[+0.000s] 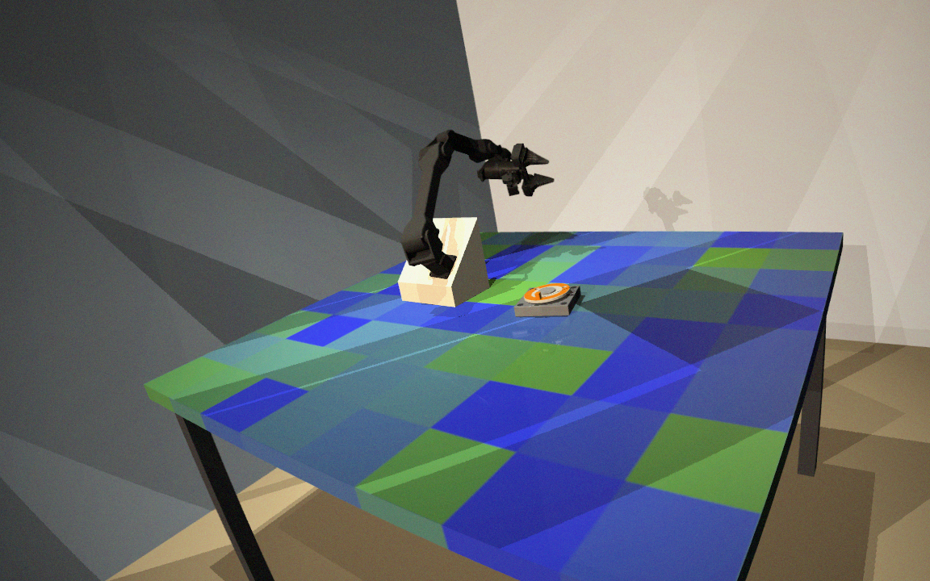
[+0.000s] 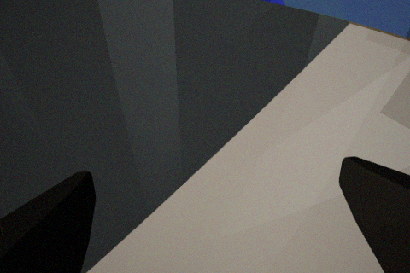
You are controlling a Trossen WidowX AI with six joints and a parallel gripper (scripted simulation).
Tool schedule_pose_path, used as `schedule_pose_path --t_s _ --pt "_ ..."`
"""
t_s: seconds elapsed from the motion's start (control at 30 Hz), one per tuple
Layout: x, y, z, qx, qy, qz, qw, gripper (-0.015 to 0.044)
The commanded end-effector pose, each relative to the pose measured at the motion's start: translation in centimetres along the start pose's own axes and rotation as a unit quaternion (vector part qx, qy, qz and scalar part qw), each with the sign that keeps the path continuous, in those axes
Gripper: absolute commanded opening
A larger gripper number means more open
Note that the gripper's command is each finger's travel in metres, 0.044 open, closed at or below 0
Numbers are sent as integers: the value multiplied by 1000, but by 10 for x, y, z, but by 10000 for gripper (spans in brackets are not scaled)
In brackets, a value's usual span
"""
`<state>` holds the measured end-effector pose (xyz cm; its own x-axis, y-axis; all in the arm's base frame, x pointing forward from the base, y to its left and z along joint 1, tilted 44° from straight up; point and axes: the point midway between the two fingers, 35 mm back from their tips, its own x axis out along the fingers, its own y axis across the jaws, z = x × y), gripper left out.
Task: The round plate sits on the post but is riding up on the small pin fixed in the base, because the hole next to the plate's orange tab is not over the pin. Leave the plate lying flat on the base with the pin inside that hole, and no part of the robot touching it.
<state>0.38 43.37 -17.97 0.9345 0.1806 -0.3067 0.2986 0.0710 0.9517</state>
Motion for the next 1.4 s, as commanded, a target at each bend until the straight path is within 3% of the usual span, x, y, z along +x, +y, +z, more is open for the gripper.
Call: schedule_pose_path --t_s 0.0,0.2,0.3,0.47,0.57,0.77,0.83,1.03,1.1,1.2,1.3,1.37 --pt "2 2 1 9 -4 -1 1000 374" --pt "67 65 35 305 -129 -14 944 216" --pt "84 82 49 378 -162 -5 911 138" --pt "128 131 97 572 -252 47 779 6" --pt "140 146 117 625 -278 71 726 0" --pt "166 189 191 766 -346 173 514 0" --pt "168 192 201 781 -355 186 478 0" --pt "175 224 286 848 -376 323 185 0" --pt "174 228 297 849 -372 344 147 0" --pt "167 243 343 835 -345 428 -8 0" --pt "158 252 374 807 -313 487 -116 0" --pt "155 254 384 796 -301 504 -149 0"
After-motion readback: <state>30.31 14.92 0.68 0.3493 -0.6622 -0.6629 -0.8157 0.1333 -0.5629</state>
